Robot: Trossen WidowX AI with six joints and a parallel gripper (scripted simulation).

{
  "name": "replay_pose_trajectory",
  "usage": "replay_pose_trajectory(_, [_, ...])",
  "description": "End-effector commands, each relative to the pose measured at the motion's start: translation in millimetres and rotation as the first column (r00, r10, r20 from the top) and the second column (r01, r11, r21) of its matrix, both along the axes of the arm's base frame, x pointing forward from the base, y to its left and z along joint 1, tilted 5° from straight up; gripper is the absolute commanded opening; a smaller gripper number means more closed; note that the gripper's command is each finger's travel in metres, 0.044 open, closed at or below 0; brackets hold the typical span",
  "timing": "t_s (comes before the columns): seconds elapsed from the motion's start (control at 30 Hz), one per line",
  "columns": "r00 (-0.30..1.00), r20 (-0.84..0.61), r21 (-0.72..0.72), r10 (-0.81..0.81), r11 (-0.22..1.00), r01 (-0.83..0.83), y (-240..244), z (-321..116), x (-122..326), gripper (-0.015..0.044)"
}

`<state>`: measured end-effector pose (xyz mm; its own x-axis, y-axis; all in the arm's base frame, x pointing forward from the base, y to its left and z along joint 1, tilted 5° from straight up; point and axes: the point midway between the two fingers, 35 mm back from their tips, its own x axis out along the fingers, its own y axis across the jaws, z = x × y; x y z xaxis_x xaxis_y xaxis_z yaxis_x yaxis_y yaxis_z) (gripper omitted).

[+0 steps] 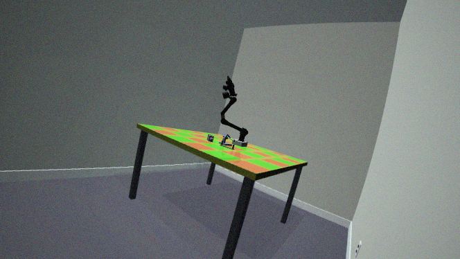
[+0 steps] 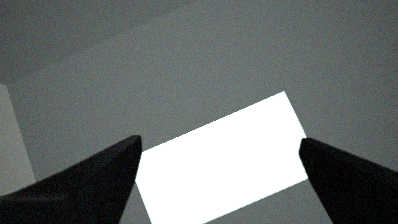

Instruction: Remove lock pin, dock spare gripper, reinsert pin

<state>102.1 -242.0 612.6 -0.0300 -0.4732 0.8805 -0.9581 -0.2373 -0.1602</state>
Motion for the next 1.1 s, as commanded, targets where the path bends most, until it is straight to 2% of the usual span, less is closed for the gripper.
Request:
replay_pose_trajectory(0.0, [1.000,0.002,-0.006,-0.006,1.000,0.006,1.5,1.2,-2.2,0.0374])
replay_pose_trajectory(0.1, [0.995,0.038,-0.095,-0.093,0.991,0.096,24.4,16.6,-31.4,0.0300])
replay_pose_trajectory(0.27, [0.954,0.130,-0.274,-0.269,0.915,0.296,85.2,41.1,-84.0,0.0300])
replay_pose_trajectory(0.43, [0.876,0.241,-0.427,-0.418,0.765,0.482,157.0,53.0,-119.1,0.0300])
replay_pose_trajectory(0.73, [0.673,0.468,-0.607,-0.573,0.345,0.716,294.6,42.8,-131.9,0.0300])
replay_pose_trajectory(1.07, [0.448,0.714,-0.631,-0.538,-0.217,0.745,422.2,-11.4,-75.4,0.0300])
